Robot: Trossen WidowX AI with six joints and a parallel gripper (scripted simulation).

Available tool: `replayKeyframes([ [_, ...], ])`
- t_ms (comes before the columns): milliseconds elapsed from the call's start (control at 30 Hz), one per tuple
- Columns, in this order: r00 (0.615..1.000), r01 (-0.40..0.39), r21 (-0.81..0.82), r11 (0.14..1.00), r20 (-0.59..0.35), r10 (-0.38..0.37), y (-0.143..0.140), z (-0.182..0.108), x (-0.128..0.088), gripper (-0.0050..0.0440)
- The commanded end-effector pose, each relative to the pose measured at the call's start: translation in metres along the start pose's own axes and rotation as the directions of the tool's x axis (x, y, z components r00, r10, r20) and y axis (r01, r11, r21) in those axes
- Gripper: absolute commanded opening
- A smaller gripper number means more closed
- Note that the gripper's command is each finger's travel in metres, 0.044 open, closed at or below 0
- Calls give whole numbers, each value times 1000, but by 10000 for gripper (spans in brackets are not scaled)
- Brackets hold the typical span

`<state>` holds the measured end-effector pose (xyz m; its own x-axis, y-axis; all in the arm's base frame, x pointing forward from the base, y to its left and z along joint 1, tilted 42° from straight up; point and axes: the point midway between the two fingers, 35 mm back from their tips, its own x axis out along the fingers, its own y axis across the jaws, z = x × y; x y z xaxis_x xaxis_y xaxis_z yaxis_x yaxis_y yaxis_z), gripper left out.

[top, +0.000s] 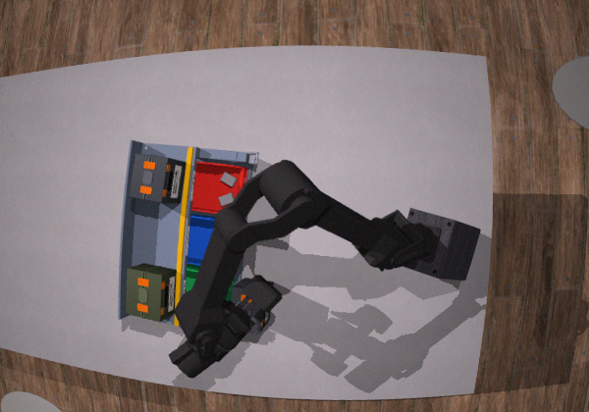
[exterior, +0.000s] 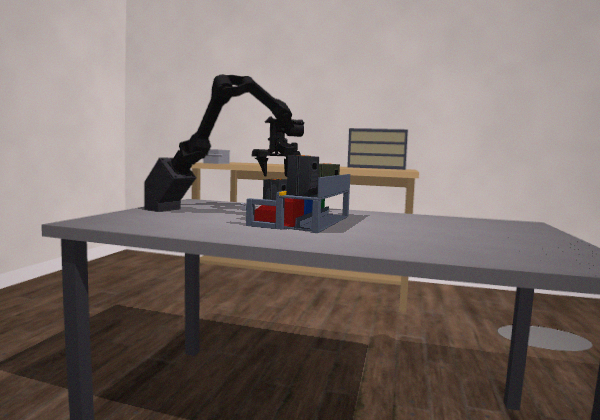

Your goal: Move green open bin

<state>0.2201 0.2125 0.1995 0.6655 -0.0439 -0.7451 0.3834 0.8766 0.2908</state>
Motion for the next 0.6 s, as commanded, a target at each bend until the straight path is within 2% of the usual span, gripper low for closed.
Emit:
replayKeyframes([
  [0,1000,-17,-97,995,1,17,1,3,-4,440],
  [333,1000,-17,-97,995,1,17,1,3,-4,440],
  [500,1000,-15,-342,940,1,17,1,3,-4,440],
  [567,1000,-15,-342,940,1,17,1,3,-4,440],
])
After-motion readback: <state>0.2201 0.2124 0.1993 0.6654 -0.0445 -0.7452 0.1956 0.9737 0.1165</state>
